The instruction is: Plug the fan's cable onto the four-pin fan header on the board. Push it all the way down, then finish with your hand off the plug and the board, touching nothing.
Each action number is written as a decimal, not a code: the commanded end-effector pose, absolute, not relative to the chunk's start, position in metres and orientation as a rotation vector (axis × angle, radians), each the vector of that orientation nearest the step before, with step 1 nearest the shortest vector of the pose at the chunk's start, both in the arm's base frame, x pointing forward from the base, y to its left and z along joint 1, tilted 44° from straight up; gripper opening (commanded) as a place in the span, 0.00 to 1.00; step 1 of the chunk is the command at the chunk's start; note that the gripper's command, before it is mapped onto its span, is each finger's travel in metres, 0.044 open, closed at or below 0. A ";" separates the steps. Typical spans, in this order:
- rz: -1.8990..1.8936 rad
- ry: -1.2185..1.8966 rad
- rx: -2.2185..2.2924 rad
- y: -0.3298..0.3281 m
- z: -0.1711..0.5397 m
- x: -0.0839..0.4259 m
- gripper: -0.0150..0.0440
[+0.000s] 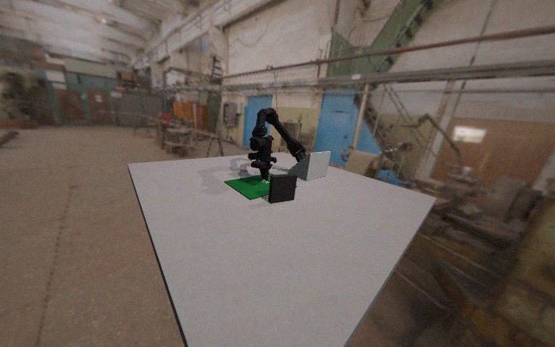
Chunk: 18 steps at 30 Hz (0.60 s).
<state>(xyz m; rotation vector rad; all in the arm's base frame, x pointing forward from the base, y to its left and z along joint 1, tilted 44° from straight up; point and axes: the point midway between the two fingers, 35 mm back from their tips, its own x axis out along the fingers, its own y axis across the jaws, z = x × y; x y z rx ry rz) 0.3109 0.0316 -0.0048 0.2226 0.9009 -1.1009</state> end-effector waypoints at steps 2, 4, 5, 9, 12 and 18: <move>-1.101 0.901 0.220 0.029 -0.008 0.311 0.25; -1.101 0.901 0.220 0.028 -0.009 0.312 0.25; -1.101 0.901 0.220 0.027 -0.009 0.312 0.25; -1.101 0.901 0.219 0.025 -0.011 0.312 0.25; -1.101 0.901 0.219 0.024 -0.013 0.312 0.25; -1.101 0.901 0.221 0.026 -0.011 0.312 0.48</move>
